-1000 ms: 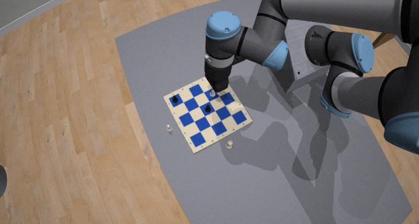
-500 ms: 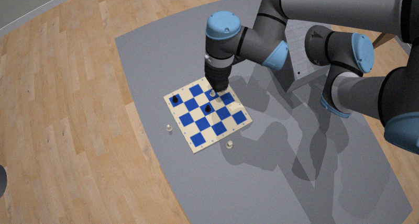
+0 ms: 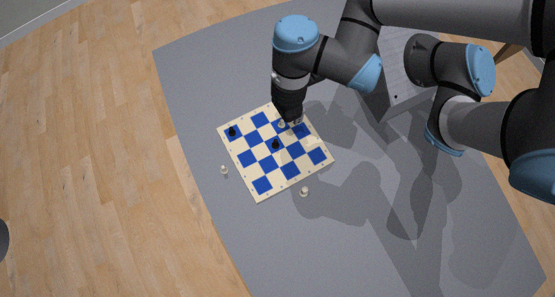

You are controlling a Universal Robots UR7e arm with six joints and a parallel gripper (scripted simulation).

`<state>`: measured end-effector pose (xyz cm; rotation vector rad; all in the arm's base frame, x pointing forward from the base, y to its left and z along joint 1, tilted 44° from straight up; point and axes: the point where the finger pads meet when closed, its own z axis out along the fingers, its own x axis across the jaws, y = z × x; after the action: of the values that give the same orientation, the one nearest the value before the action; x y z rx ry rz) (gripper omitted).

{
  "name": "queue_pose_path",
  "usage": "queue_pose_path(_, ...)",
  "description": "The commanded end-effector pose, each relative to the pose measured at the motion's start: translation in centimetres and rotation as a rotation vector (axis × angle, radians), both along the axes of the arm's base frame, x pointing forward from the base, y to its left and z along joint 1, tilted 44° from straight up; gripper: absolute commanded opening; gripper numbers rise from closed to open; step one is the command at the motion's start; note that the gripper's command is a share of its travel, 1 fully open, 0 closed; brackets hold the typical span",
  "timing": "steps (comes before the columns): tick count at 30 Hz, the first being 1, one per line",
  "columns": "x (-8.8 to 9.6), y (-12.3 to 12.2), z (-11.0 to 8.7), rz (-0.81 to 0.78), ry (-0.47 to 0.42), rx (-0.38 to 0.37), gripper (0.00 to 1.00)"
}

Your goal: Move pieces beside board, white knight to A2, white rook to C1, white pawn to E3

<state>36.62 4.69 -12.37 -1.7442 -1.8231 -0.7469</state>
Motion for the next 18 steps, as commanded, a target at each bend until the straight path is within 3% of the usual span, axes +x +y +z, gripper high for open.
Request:
queue_pose_path(1, -0.1, 0.1, 0.0, 0.0, 0.002, 0.002, 0.73)
queue_pose_path(12, 0.1, -1.8, 1.7, -0.002, -0.003, -0.003, 0.73)
queue_pose_path(18, 0.0, -4.0, 4.0, -0.002, -0.003, -0.003, 0.73)
